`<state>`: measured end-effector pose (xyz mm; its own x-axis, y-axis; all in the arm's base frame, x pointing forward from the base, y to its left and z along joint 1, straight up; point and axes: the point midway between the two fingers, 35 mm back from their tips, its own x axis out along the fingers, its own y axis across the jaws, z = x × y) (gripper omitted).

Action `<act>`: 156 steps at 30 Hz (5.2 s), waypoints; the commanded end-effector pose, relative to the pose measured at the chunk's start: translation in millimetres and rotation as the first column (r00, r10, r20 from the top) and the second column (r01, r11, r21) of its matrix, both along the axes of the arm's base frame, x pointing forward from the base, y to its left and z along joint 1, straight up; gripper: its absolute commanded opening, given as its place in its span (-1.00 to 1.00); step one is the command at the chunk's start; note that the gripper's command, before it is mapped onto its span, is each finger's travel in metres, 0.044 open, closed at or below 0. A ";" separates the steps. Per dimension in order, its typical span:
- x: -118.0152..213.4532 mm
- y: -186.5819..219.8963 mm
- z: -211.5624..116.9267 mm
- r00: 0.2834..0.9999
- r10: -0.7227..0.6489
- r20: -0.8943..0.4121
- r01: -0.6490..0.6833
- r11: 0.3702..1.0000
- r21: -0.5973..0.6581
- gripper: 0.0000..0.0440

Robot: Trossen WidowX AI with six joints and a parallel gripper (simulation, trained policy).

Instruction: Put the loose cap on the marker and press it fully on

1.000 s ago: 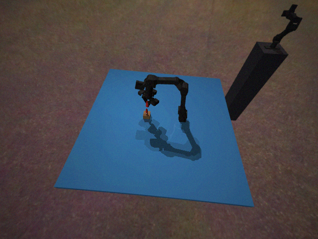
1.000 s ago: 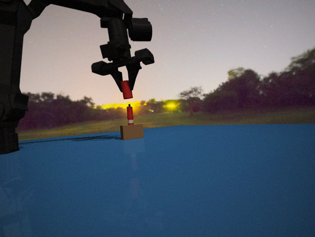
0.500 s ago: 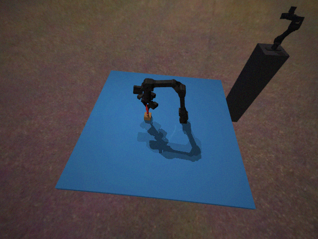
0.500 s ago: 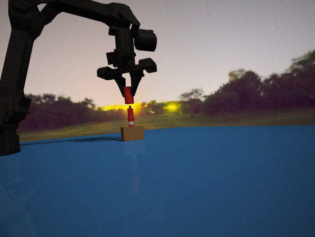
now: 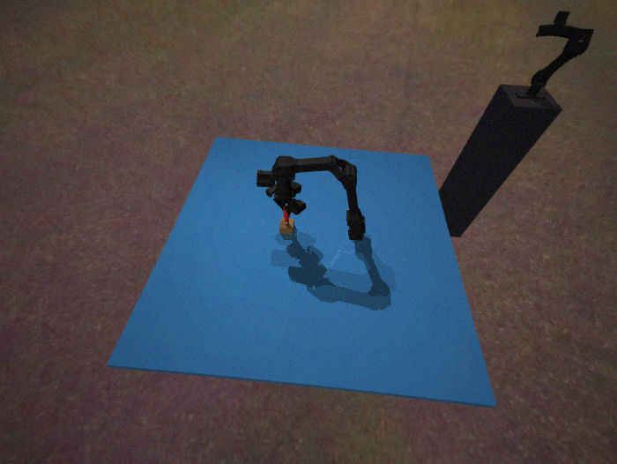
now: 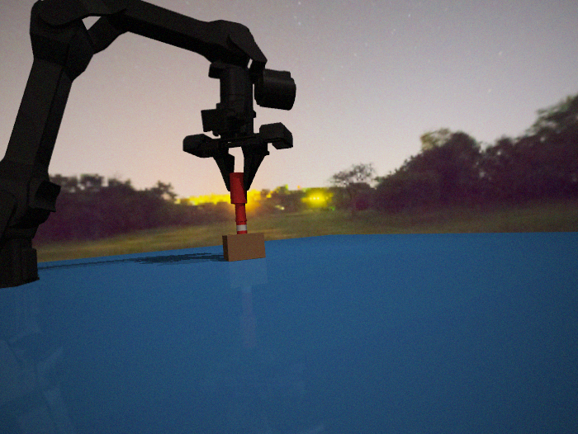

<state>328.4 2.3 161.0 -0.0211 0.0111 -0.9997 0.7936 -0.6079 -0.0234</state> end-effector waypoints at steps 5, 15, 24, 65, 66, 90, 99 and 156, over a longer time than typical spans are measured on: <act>-1.8 -0.4 -26.8 0.998 0.023 -0.053 -0.022 1.000 0.014 -1.00; -3.3 -0.9 -49.6 0.995 0.060 -0.078 -0.058 0.998 0.023 -1.00; -6.4 -1.3 -56.0 0.993 0.072 -0.094 -0.070 0.997 0.025 -0.85; -7.8 -4.2 -61.2 0.990 0.096 -0.102 -0.094 0.995 0.019 -0.66; -7.8 -4.2 -61.2 0.990 0.096 -0.102 -0.094 0.995 0.019 -0.65; -7.9 -4.5 -61.7 0.990 0.099 -0.103 -0.097 0.995 0.018 -0.57; -7.9 -4.6 -61.8 0.990 0.100 -0.103 -0.098 0.995 0.018 -0.54; -10.8 -5.5 -63.7 0.987 0.115 -0.110 -0.113 0.993 0.019 -0.27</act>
